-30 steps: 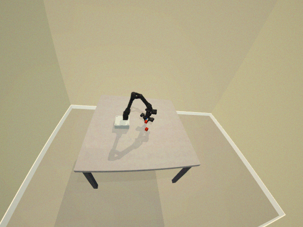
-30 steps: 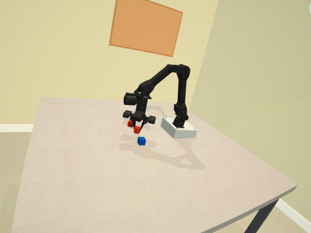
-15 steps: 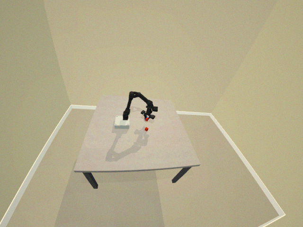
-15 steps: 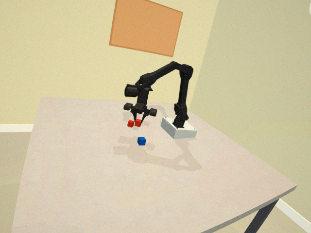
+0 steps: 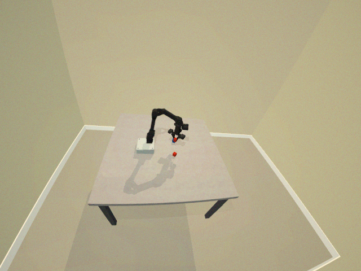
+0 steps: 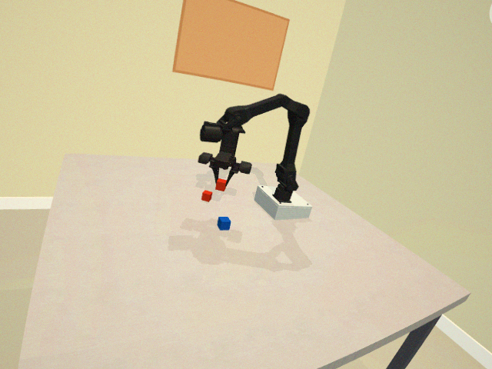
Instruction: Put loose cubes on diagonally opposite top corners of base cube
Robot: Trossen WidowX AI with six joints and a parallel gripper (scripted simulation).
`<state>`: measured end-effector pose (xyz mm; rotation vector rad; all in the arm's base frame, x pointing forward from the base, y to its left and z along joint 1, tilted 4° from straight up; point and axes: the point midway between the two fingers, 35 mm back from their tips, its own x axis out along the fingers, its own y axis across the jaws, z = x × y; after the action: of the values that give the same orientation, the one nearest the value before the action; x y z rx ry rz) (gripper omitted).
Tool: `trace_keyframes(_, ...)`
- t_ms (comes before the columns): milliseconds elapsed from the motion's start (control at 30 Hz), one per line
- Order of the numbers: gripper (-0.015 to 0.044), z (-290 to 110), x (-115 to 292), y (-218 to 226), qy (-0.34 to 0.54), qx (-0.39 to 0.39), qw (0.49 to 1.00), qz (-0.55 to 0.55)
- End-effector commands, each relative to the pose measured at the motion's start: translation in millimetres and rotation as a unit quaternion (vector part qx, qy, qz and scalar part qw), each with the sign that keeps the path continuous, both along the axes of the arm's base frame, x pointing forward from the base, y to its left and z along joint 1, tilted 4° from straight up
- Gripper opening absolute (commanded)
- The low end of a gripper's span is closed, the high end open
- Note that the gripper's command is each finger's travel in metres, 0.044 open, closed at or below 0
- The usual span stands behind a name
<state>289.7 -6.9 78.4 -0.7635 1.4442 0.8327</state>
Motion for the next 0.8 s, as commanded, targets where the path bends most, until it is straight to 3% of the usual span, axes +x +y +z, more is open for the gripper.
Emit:
trace_keyframes(0,0.0105,1.9,3.5,5.5,-0.003,-0.002,1.000,-0.008)
trace_keyframes(767,0.0105,-22.0,18.0,72.8,-0.002,-0.002,0.996,-0.093)
